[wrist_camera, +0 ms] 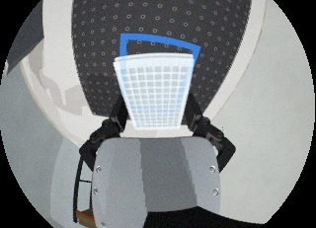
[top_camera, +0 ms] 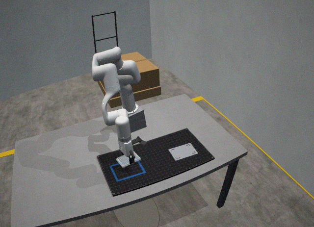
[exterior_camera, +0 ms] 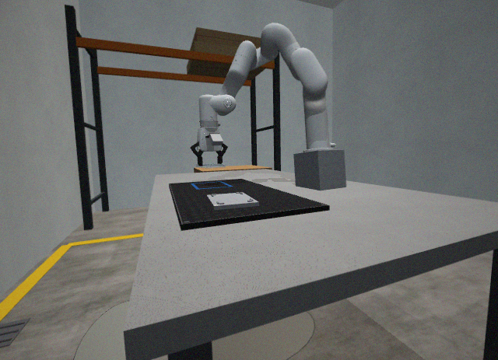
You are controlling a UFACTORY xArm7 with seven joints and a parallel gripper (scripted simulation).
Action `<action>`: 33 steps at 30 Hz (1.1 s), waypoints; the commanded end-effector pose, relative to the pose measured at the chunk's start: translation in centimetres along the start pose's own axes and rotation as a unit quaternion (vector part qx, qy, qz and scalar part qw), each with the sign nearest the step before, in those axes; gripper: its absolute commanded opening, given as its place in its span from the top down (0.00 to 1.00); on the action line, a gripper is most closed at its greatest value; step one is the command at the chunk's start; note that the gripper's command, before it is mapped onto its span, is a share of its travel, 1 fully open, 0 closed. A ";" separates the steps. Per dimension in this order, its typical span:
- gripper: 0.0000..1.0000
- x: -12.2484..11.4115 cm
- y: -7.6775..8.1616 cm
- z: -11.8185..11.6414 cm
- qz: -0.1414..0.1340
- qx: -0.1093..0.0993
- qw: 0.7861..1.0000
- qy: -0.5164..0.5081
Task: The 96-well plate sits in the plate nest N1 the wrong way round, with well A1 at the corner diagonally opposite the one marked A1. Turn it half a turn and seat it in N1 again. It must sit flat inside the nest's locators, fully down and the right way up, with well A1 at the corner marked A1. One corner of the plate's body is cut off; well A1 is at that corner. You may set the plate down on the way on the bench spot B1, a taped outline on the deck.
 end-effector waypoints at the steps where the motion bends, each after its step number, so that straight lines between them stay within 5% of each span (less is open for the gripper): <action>1: 1.00 1.7 0.2 0.2 0.001 -0.002 0.996 0.088; 14: 1.00 5.3 0.3 0.5 0.001 -0.003 0.963 0.268; 33: 1.00 11.0 0.5 0.9 0.000 -0.003 0.850 0.527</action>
Point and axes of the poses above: the point where the finger pads meet when closed, its own y axis back along the fingers, its own z axis across the jaws, x = y × z, the point moved 10 cm from there along y, back along the fingers, and after that the axes turned 10 degrees about -y, right-handed, at the moved point
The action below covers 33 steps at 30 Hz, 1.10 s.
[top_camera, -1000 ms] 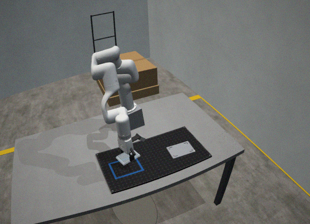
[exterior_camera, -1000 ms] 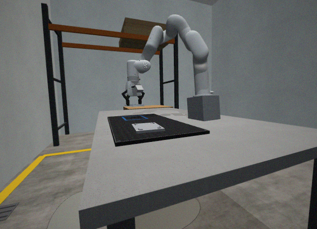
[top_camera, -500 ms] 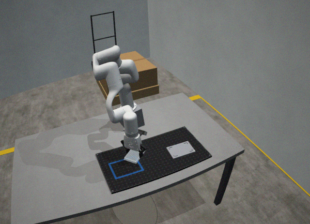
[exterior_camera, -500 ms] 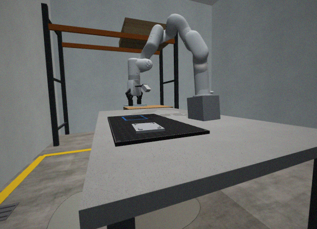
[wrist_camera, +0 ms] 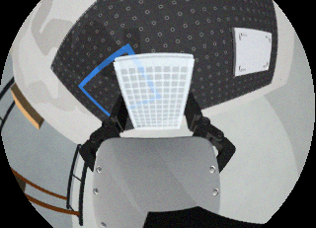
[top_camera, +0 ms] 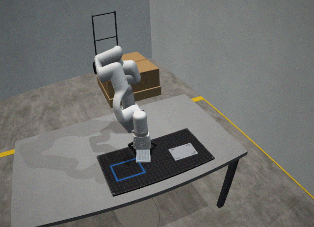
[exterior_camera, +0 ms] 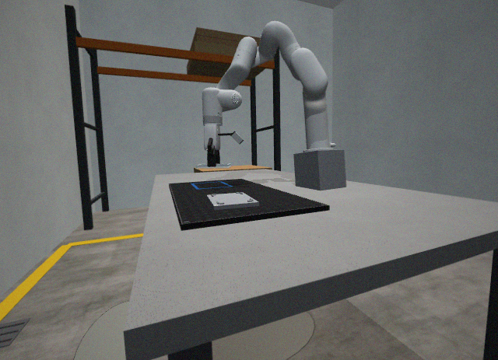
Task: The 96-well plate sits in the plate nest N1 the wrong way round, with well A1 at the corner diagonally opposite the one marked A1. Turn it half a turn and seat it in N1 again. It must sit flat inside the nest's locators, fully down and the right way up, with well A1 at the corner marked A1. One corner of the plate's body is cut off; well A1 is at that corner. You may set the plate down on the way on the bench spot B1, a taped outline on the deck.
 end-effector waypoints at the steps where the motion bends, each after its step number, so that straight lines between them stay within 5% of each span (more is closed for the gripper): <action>1: 1.00 0.7 0.2 1.5 0.003 -0.004 0.996 0.089; 14: 1.00 2.5 0.3 4.7 0.002 -0.004 0.963 0.269; 33: 1.00 5.4 0.6 9.6 0.001 -0.005 0.850 0.527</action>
Point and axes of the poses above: the point where the finger pads meet when closed, its own y axis back along the fingers, its own z axis across the jaws, x = y × z, the point moved 10 cm from there along y, back along the fingers, and after that the axes turned 10 degrees about -y, right-handed, at the moved point
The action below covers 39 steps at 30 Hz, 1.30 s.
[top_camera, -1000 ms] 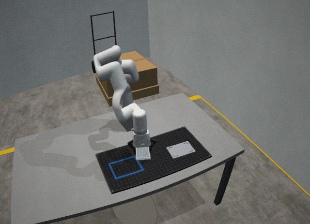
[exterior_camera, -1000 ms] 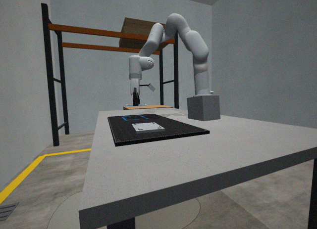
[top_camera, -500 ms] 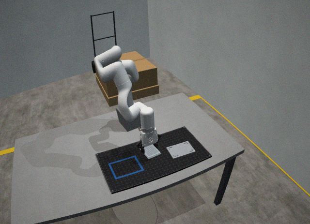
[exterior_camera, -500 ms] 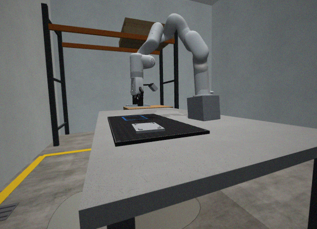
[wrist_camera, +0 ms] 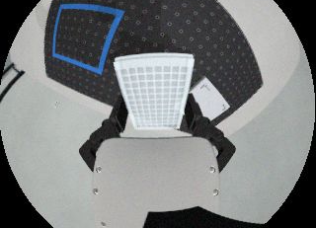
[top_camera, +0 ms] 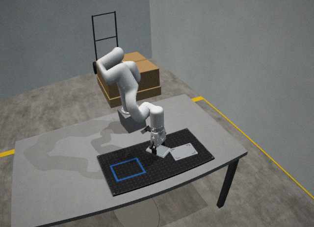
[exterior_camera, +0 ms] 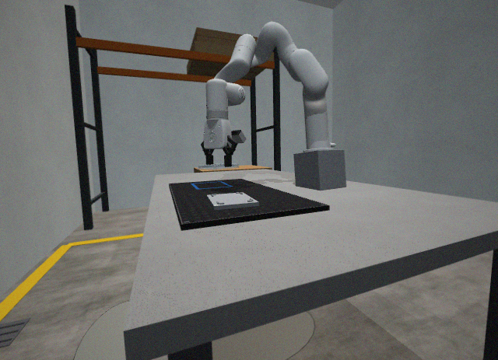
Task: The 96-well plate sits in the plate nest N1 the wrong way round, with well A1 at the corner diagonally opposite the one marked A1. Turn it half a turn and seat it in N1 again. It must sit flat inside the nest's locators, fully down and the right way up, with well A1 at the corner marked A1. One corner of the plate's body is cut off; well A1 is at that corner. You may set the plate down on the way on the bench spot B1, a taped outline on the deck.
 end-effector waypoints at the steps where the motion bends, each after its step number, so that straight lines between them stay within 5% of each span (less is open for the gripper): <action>1: 1.00 -0.9 0.2 1.3 0.001 -0.005 0.996 0.085; 14: 1.00 -2.5 0.3 4.6 0.000 -0.005 0.964 0.265; 26: 1.00 -4.2 0.5 8.3 -0.001 -0.005 0.893 0.450; 39: 1.00 -5.7 0.6 11.6 -0.001 -0.005 0.893 0.450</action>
Point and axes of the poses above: the point where the finger pads meet when closed, its own y axis back along the fingers, its own z axis across the jaws, x = y × z, the point moved 10 cm from there along y, back along the fingers, and after that the axes turned 10 degrees about -y, right-handed, at the moved point
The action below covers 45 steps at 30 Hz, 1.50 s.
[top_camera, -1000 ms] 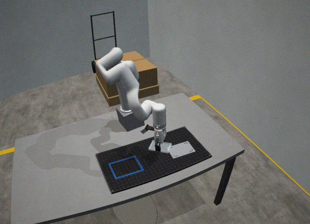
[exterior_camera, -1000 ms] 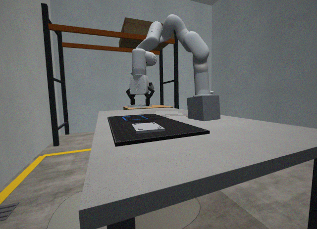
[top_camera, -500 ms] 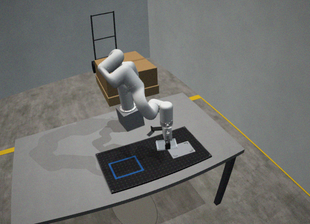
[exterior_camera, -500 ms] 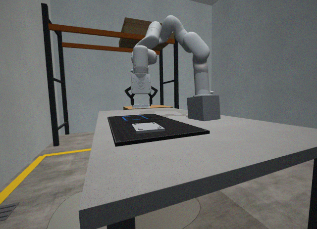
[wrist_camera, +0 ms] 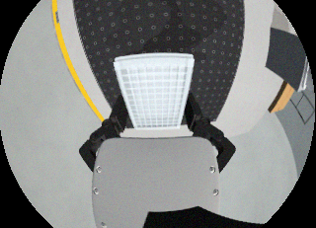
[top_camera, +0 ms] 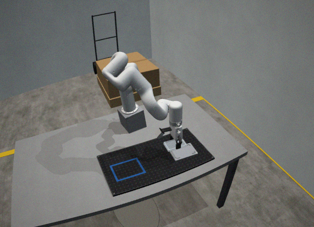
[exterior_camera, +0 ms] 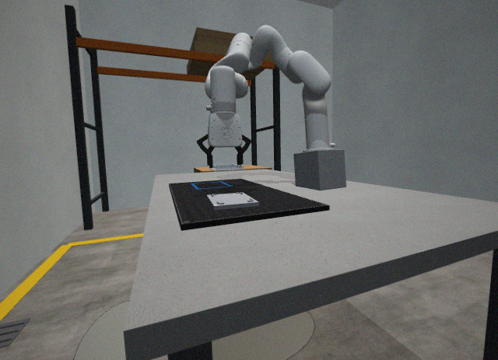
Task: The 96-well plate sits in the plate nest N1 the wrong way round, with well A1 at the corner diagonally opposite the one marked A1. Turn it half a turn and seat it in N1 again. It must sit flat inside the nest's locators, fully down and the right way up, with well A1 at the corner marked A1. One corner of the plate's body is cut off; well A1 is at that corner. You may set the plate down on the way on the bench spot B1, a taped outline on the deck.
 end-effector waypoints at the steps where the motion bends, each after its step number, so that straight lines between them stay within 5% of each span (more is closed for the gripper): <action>1: 1.00 -2.0 0.2 0.2 -0.001 0.001 1.000 0.002; 15: 1.00 -5.9 0.3 1.0 -0.001 0.001 1.000 0.002; 45: 1.00 -6.0 0.3 1.0 -0.001 0.001 1.000 0.002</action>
Point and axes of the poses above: the point where the finger pads meet when closed, its own y axis back along the fingers, its own z axis across the jaws, x = y × z, the point moved 10 cm from there along y, back along the fingers, and after that the axes turned 10 degrees about -y, right-handed, at the moved point
